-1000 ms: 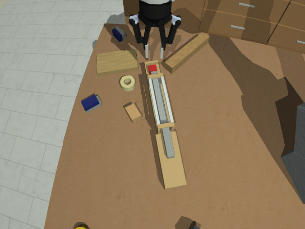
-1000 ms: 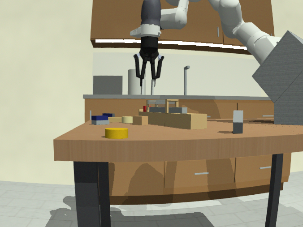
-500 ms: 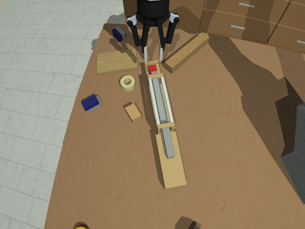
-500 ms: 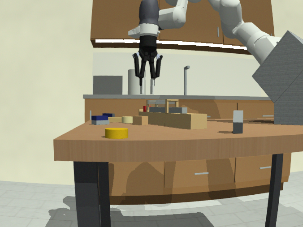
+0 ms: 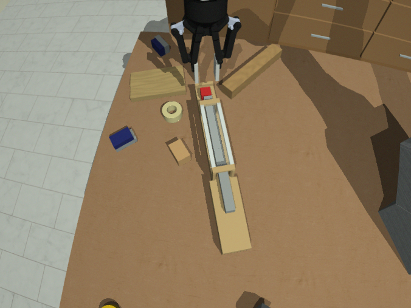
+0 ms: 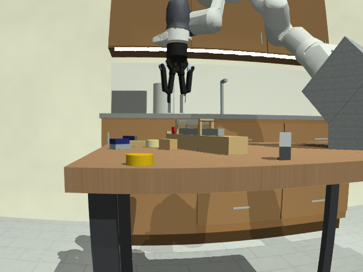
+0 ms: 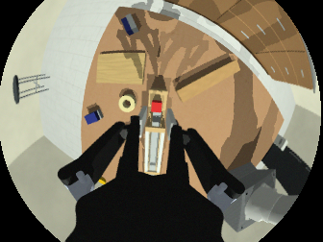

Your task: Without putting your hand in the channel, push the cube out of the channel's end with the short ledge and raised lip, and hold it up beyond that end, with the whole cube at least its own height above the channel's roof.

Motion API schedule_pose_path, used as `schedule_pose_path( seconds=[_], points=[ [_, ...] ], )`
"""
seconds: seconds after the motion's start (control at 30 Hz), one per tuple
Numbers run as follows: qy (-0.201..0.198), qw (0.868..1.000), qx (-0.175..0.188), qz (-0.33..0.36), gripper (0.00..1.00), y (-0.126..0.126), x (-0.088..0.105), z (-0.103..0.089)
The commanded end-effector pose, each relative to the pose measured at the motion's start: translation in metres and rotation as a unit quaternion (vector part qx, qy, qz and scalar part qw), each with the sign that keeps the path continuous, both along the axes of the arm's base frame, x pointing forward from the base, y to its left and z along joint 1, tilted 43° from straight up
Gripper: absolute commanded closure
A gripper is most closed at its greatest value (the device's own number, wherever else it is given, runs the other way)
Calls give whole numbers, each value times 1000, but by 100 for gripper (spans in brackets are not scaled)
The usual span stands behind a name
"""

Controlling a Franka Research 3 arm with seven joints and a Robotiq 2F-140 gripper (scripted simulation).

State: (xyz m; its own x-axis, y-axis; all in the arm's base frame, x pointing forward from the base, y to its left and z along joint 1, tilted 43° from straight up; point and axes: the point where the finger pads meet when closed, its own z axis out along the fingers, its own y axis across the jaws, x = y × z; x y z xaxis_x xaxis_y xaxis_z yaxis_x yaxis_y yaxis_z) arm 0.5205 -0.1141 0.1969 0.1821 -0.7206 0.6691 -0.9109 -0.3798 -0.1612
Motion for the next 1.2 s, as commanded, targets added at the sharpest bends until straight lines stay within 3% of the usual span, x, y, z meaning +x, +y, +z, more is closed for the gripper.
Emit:
schedule_pose_path(
  seconds=[0.0, 0.23, 1.17],
  points=[
    [7, 1000, -1, 7, 75, 0, 1, -2],
    [7, 1000, -1, 7, 75, -23, 16, -31],
    [7, 1000, -1, 7, 75, -39, 26, -50]
  ],
)
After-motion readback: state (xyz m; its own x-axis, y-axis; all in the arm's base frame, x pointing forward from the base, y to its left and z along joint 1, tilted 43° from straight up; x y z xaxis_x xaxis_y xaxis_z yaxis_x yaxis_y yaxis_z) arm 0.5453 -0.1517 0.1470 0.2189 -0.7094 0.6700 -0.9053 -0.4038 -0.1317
